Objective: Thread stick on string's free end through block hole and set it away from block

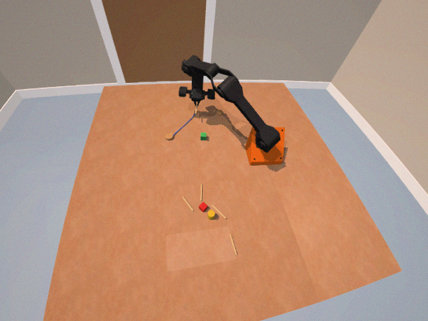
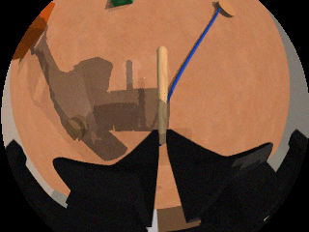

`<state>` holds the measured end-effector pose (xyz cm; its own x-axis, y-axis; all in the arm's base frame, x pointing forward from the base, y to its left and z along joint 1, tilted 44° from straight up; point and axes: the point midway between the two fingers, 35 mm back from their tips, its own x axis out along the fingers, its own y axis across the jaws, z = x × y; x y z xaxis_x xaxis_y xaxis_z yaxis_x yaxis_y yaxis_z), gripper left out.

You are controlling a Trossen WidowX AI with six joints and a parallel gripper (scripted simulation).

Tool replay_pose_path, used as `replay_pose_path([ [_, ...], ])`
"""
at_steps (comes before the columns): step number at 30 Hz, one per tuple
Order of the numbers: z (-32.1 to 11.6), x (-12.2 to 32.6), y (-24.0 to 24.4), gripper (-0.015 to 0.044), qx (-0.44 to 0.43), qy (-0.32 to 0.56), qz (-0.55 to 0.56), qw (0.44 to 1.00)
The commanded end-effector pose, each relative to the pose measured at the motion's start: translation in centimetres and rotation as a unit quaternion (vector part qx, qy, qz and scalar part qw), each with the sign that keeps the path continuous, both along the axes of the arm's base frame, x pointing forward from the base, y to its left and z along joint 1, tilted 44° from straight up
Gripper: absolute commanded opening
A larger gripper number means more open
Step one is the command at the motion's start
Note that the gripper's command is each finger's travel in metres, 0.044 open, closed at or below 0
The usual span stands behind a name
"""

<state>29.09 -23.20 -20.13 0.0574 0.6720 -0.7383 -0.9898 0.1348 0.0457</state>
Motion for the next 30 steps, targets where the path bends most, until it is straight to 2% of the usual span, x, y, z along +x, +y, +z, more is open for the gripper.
replay_pose_path([
  [1, -0.5, -0.1, -0.4, 0.0, -0.001, 0.001, 0.003, 1.0],
  [14, -1.4, -0.4, -1.2, 0.0, -0.002, 0.0, 0.004, 1.0],
  [30, -1.9, -1.2, 0.0, 0.0, -0.002, 0.0, 0.004, 1.0],
])
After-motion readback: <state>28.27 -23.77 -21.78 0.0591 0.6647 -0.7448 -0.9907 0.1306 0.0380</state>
